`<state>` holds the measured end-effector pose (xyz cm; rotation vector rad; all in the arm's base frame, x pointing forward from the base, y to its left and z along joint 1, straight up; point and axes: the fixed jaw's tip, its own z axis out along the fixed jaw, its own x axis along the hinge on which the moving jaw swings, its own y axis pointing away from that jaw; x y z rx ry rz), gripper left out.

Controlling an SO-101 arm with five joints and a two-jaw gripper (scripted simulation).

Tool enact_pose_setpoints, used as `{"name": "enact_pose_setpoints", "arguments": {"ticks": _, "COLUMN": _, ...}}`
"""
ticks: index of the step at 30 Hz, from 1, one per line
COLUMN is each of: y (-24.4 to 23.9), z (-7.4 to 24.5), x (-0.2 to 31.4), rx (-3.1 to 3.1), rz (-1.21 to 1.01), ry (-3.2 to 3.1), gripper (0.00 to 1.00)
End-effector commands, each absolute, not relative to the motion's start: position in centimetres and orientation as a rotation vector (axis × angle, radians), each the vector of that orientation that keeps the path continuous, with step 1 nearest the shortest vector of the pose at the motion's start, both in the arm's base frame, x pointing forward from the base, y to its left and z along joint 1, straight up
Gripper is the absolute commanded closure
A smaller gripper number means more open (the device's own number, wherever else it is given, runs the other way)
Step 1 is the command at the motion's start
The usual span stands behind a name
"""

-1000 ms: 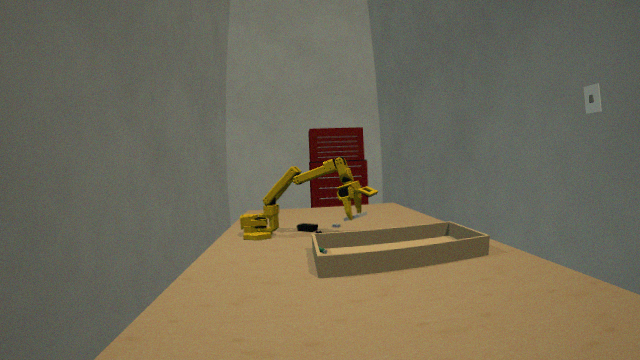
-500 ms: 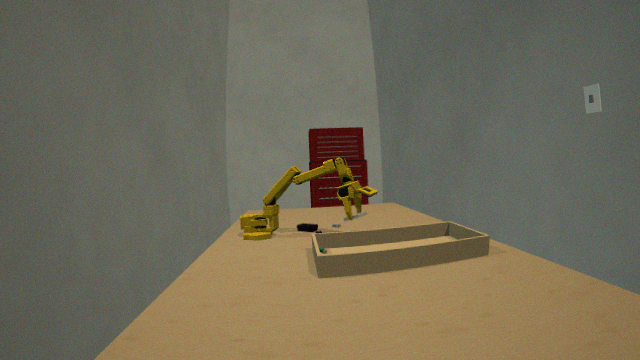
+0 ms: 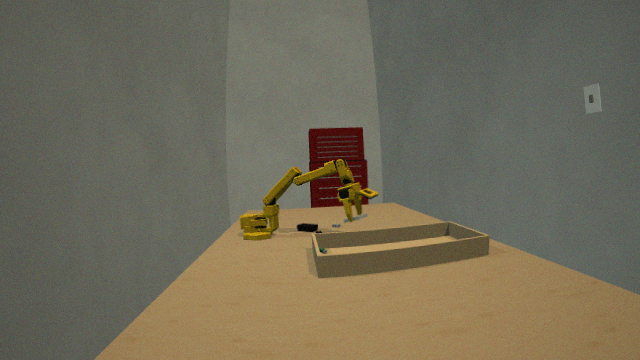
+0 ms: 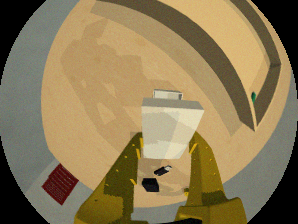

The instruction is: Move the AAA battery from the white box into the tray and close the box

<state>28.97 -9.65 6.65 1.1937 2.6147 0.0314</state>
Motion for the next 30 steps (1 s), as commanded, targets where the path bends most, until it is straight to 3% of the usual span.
{"name": "enact_pose_setpoints", "arguments": {"ticks": 1, "y": -10.1, "z": 7.7, "x": 29.6, "rx": 1.172, "rz": 0.037, "ry": 2.557, "gripper": 0.80}}
{"name": "enact_pose_setpoints", "arguments": {"ticks": 30, "y": -10.1, "z": 5.5, "x": 29.5, "rx": 1.209, "rz": 0.033, "ry": 2.598, "gripper": 0.80}}
